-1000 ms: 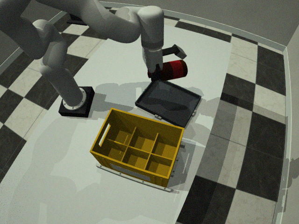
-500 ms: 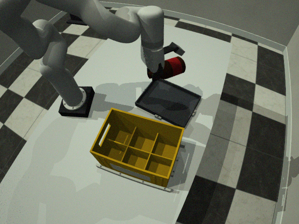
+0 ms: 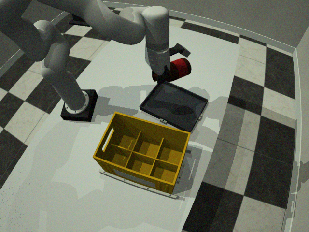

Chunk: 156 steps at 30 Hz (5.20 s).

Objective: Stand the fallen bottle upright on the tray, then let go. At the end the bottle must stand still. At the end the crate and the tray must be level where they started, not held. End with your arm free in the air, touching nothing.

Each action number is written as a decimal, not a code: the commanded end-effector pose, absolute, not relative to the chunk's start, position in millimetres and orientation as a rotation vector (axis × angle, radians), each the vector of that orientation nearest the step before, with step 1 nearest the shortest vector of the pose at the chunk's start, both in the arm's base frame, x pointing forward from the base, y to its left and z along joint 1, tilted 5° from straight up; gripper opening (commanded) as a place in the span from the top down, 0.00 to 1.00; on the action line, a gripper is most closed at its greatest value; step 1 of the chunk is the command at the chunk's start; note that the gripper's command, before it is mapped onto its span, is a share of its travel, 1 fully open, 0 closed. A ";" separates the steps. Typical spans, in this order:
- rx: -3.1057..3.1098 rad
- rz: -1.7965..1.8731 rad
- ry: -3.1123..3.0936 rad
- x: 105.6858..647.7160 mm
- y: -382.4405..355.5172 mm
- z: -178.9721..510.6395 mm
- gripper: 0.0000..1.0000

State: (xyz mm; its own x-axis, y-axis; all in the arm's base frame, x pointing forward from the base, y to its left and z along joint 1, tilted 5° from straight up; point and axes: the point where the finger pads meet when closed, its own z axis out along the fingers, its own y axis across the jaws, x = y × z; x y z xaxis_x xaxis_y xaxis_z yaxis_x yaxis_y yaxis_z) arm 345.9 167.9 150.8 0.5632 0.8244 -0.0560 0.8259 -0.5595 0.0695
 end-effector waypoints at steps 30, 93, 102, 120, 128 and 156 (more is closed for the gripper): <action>2.500 -0.036 1.758 347.1 168.6 152.3 1.00; 2.237 -0.054 2.088 347.1 168.6 152.3 1.00; 2.170 -0.057 2.159 347.1 168.6 152.3 1.00; 1.957 -0.069 2.359 347.1 168.6 152.3 1.00; 1.954 -0.069 2.361 347.1 168.6 152.3 1.00; 1.703 -0.081 2.554 347.1 168.6 152.3 1.00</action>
